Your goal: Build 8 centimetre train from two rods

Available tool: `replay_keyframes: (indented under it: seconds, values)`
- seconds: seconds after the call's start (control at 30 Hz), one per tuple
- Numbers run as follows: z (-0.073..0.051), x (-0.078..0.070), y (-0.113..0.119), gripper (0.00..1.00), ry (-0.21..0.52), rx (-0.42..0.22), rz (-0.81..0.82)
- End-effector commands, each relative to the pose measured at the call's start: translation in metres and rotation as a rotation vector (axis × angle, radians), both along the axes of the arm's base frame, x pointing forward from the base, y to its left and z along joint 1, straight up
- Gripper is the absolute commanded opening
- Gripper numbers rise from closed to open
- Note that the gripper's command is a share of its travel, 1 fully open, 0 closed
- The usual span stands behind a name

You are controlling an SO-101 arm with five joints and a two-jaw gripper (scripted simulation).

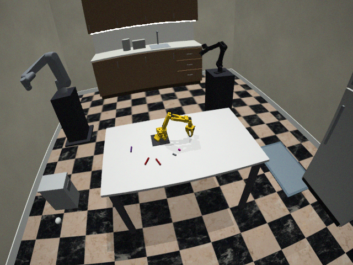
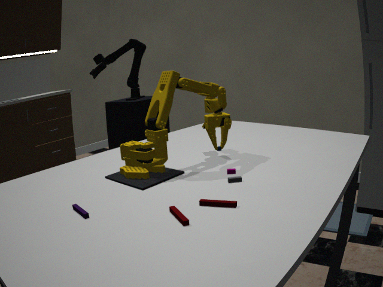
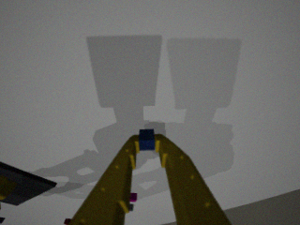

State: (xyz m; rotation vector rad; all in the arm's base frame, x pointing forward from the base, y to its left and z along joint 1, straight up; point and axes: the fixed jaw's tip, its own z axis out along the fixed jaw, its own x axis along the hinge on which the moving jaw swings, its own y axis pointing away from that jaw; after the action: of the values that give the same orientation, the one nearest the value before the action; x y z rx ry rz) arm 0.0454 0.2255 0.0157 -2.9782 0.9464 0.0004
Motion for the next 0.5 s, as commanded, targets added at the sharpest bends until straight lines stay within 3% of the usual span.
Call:
replay_keyframes:
  seconds: [0.0,0.1,0.13,0.47]
  values:
    - [-0.0061,-0.0028,-0.0026,0.0,0.006,-0.02,-0.001]
    - [-0.0063,-0.0028,-0.0026,0.0,0.006,-0.02,-0.001]
    - [-0.0117,-0.0036,-0.0063,0.0,0.011,-0.048,-0.001]
    - [-0.0117,-0.0036,-0.0063,0.0,0.011,-0.048,-0.001]
